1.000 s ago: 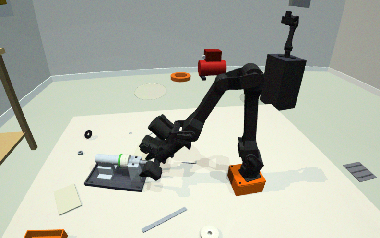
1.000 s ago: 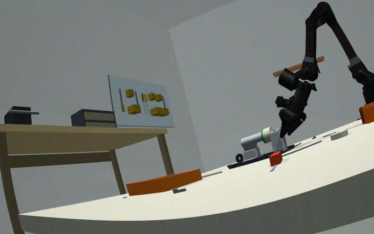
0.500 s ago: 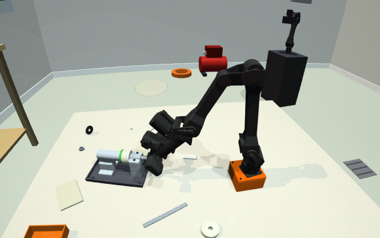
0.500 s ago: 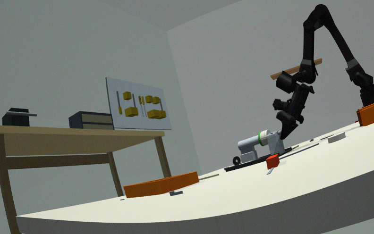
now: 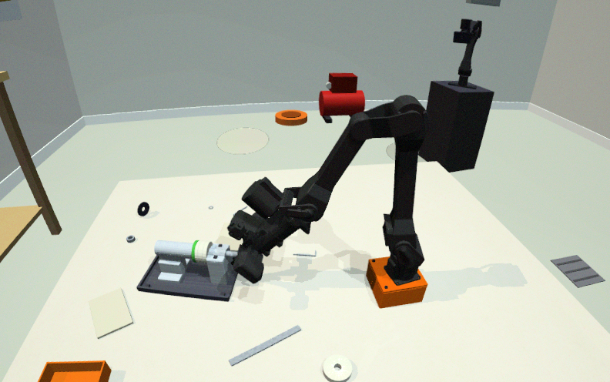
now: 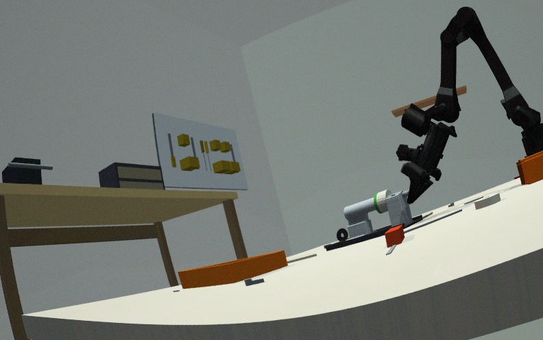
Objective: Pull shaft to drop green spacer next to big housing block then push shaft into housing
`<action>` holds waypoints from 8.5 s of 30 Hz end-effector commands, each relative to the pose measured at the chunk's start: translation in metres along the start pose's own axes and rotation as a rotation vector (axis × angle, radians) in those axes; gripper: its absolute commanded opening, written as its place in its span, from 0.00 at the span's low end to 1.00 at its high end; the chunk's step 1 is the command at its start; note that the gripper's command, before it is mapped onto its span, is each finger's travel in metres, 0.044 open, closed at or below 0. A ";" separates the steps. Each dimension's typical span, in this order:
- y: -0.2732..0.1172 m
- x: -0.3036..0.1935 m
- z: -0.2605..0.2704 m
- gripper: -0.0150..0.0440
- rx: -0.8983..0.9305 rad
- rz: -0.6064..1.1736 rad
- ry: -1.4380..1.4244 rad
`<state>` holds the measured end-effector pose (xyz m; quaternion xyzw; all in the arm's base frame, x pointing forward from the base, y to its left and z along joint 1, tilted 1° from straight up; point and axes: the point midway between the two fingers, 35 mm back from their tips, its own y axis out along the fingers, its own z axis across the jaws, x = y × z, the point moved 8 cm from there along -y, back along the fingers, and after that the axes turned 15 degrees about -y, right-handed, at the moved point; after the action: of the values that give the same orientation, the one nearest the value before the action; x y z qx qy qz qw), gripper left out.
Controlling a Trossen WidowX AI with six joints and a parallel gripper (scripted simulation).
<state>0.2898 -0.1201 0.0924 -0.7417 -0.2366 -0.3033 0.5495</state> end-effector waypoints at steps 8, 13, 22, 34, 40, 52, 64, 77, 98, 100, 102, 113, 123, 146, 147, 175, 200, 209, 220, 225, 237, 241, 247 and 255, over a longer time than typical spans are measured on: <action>-0.007 -0.007 0.002 0.25 0.002 0.001 0.003; -0.007 -0.007 0.002 0.25 0.002 0.001 0.003; -0.007 -0.007 0.002 0.25 0.002 0.001 0.003; -0.008 -0.008 0.002 0.25 0.003 0.001 0.003; -0.008 -0.008 0.002 0.25 0.003 0.001 0.003; -0.009 -0.009 0.003 0.25 0.003 0.001 0.003; -0.009 -0.010 0.003 0.25 0.003 0.001 0.003; -0.010 -0.011 0.003 0.25 0.003 0.002 0.003; -0.012 -0.012 0.003 0.25 0.003 0.002 0.003; -0.012 -0.012 0.003 0.25 0.003 0.002 0.003; -0.012 -0.012 0.003 0.25 0.003 0.002 0.003; -0.012 -0.013 0.004 0.25 0.003 0.002 0.003; -0.013 -0.014 0.004 0.25 0.003 0.002 0.003; -0.015 -0.015 0.004 0.25 0.003 0.002 0.003; -0.015 -0.015 0.004 0.25 0.003 0.002 0.003; -0.016 -0.017 0.005 0.25 0.003 0.002 0.003; -0.018 -0.018 0.005 0.25 0.003 0.003 0.003; -0.019 -0.019 0.005 0.25 0.003 0.003 0.003; -0.019 -0.019 0.005 0.25 0.003 0.003 0.003; -0.020 -0.020 0.006 0.25 0.003 0.003 0.003; -0.020 -0.021 0.006 0.25 0.003 0.003 0.003; -0.021 -0.021 0.006 0.25 0.003 0.003 0.003; -0.021 -0.021 0.006 0.25 0.003 0.003 0.003; -0.021 -0.022 0.006 0.25 0.003 0.003 0.003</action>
<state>0.2615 -0.1090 0.0903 -0.7419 -0.2347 -0.3029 0.5503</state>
